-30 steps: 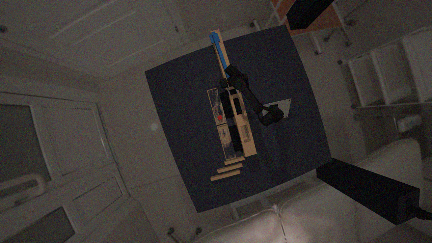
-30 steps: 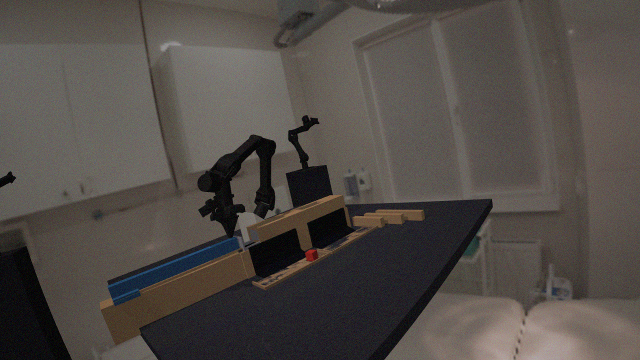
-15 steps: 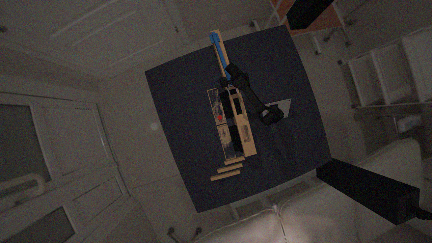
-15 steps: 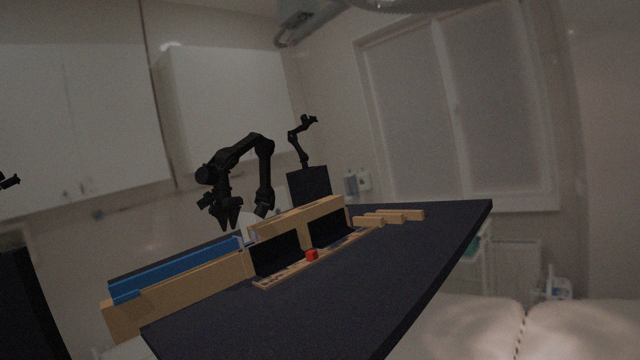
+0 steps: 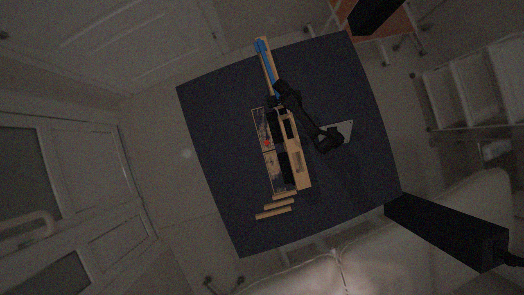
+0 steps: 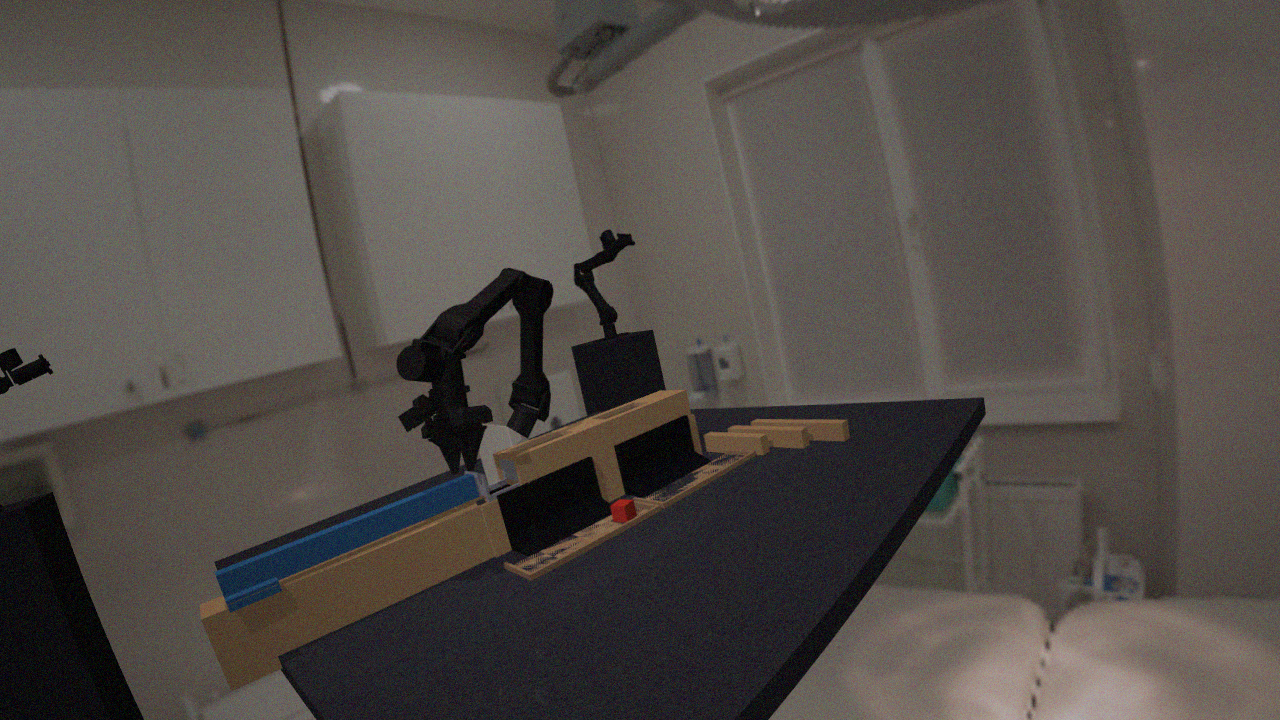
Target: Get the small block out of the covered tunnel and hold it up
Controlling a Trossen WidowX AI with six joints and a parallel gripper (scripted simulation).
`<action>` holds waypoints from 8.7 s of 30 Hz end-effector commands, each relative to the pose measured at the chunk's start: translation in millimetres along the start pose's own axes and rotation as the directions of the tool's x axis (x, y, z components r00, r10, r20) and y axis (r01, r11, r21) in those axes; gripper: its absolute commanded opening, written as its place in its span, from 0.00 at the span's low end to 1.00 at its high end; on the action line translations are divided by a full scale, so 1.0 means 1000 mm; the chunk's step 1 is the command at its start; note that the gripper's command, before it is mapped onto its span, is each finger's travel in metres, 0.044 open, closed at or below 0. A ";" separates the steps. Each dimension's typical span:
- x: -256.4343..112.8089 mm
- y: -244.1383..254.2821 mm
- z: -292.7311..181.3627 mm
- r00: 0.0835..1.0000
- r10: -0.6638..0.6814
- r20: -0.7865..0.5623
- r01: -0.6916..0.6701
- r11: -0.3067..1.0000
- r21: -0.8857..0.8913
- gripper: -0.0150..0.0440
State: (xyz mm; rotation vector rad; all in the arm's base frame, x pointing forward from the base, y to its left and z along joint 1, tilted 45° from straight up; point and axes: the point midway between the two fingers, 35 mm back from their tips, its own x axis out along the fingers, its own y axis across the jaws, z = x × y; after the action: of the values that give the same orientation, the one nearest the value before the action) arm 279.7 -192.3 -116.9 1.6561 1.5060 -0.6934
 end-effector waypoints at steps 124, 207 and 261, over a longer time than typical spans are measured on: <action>0.029 0.148 -0.214 0.968 -0.169 -0.183 0.182 -0.018 0.983 1.00; 0.124 0.123 -0.238 0.967 -0.170 -0.191 0.192 -0.010 0.981 0.46; -0.028 0.156 -0.213 0.986 0.078 -0.150 -0.053 0.985 0.164 0.25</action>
State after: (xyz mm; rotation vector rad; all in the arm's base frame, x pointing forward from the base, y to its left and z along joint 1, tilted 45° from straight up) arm 404.9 -33.2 43.4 2.2543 1.5044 -1.4303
